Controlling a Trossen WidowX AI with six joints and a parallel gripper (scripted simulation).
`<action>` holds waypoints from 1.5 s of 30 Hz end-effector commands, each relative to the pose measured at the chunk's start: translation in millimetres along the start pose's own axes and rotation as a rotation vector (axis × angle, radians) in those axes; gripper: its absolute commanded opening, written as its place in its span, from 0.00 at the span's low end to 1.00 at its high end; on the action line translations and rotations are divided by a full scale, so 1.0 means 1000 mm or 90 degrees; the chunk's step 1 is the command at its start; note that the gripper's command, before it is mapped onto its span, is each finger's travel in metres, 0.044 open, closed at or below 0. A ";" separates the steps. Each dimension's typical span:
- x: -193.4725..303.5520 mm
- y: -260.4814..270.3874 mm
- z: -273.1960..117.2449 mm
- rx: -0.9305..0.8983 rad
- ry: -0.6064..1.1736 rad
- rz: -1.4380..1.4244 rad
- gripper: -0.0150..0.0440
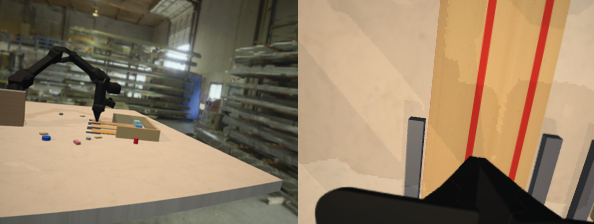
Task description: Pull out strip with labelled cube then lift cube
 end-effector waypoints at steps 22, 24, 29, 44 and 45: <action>0.029 0.002 0.006 0.001 0.006 0.000 0.25; 0.032 0.002 0.006 0.001 0.006 0.000 0.25; 0.039 0.002 0.007 0.001 0.006 0.000 0.25; 0.062 0.004 0.007 0.001 0.007 0.000 0.25; 0.064 0.004 0.007 0.001 0.007 0.001 0.25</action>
Point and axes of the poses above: the point midway between the two fingers, 35 mm back from their tips, its own z axis out along the fingers, its own y axis across the jaws, x = y × z, the point moved 2 cm from there along -z, back along the fingers, and after that the axes turned 4 degrees about -z, right-handed, at the moved point
